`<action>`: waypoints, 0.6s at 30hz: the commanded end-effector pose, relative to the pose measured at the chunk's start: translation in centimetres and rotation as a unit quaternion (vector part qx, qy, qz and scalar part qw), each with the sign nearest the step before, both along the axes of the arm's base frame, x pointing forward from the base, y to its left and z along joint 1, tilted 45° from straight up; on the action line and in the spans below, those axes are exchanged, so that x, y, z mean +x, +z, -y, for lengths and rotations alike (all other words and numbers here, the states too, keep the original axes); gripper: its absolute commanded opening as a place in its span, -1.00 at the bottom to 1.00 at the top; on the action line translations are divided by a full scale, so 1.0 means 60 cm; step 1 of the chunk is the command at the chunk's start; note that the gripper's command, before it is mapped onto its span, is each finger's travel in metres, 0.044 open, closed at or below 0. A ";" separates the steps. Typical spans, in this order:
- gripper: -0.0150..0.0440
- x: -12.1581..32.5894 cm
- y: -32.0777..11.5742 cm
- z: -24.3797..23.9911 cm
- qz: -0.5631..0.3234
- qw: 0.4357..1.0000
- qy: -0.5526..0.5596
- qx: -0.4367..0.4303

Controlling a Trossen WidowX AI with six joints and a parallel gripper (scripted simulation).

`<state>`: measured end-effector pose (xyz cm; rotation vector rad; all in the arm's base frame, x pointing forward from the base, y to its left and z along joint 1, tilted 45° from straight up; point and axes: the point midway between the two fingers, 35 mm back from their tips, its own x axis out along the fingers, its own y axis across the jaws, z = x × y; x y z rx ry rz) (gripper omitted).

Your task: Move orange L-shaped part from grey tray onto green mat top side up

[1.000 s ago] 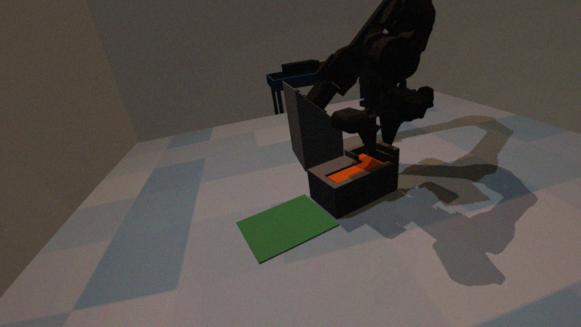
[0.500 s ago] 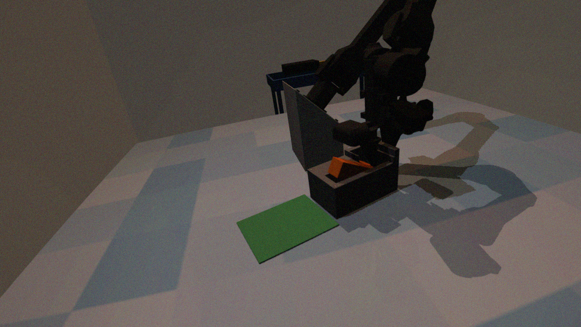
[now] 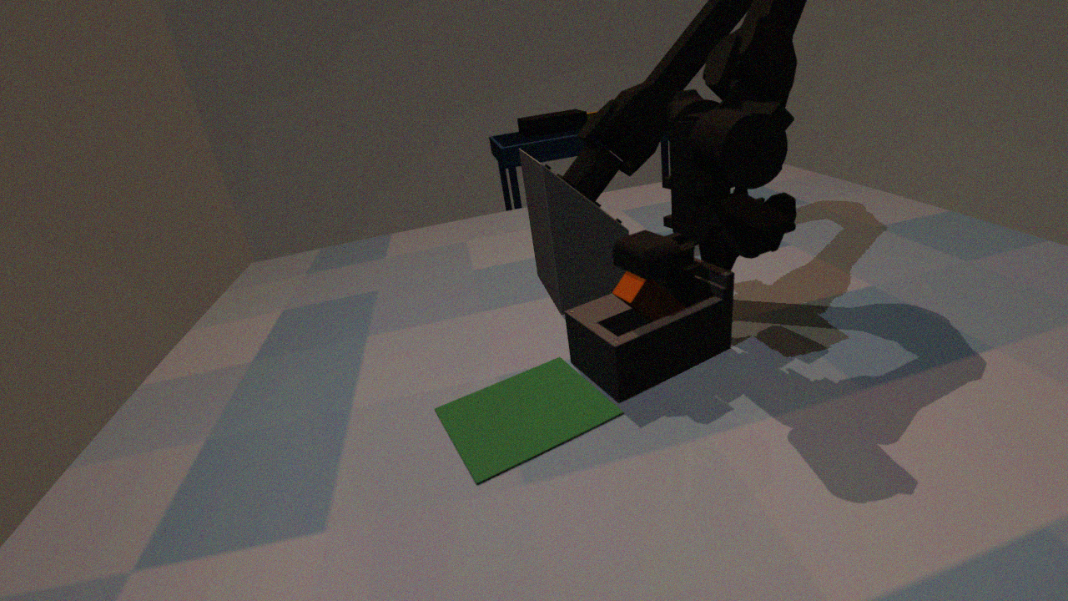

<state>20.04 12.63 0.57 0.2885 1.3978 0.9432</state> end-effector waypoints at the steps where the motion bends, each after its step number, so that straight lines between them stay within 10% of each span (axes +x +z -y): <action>1: 0.12 0.000 0.000 0.000 0.000 1.000 0.000 0.000; 18: 0.12 0.000 0.036 0.019 -0.002 1.000 -0.002 -0.006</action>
